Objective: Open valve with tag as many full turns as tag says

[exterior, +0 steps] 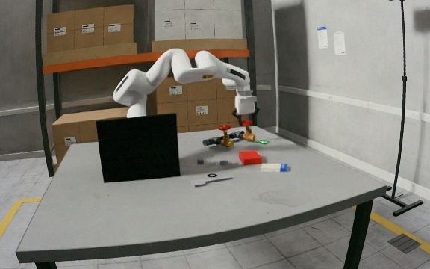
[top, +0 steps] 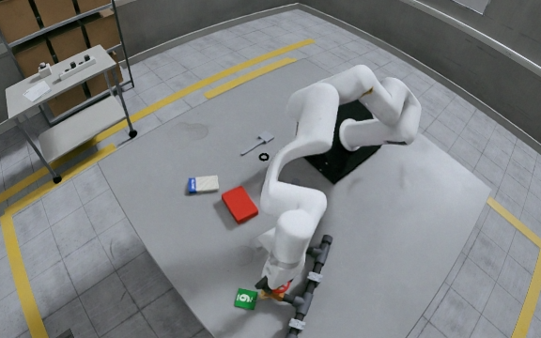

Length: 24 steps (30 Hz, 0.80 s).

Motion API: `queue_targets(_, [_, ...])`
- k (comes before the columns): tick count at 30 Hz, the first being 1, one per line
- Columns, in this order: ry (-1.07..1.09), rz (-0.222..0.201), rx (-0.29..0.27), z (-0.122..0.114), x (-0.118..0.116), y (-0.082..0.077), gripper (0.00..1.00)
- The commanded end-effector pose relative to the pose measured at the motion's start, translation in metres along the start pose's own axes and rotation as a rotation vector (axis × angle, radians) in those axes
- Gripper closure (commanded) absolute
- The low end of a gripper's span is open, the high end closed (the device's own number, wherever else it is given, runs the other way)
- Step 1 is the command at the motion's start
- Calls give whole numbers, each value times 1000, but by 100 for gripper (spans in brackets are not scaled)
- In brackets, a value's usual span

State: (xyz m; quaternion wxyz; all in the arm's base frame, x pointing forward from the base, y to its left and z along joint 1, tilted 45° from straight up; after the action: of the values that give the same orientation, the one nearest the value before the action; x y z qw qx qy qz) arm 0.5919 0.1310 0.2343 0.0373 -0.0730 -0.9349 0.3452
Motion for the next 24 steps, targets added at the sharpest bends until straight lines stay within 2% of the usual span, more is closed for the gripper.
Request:
queue_targets(1, [-23, 3, 0, 1, -1, -2, 100])
queue_targets(6, [-29, 3, 0, 1, -1, -2, 100])
queue_targets(7, [-29, 3, 0, 1, -1, -2, 0])
queue_targets(24, [-29, 3, 0, 1, -1, -2, 0])
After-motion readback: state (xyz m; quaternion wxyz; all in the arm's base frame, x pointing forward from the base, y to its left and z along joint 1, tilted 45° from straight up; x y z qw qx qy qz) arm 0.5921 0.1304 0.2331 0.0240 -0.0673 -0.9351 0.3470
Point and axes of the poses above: the point where the finger pads meet when closed, its own y axis out along the fingers, its own x axis across the jaws, z = x × y, the point moved 7 cm from there along -y, back along the fingers, and after that the axes turned 3 degrees about y, right-handed, at the moved point
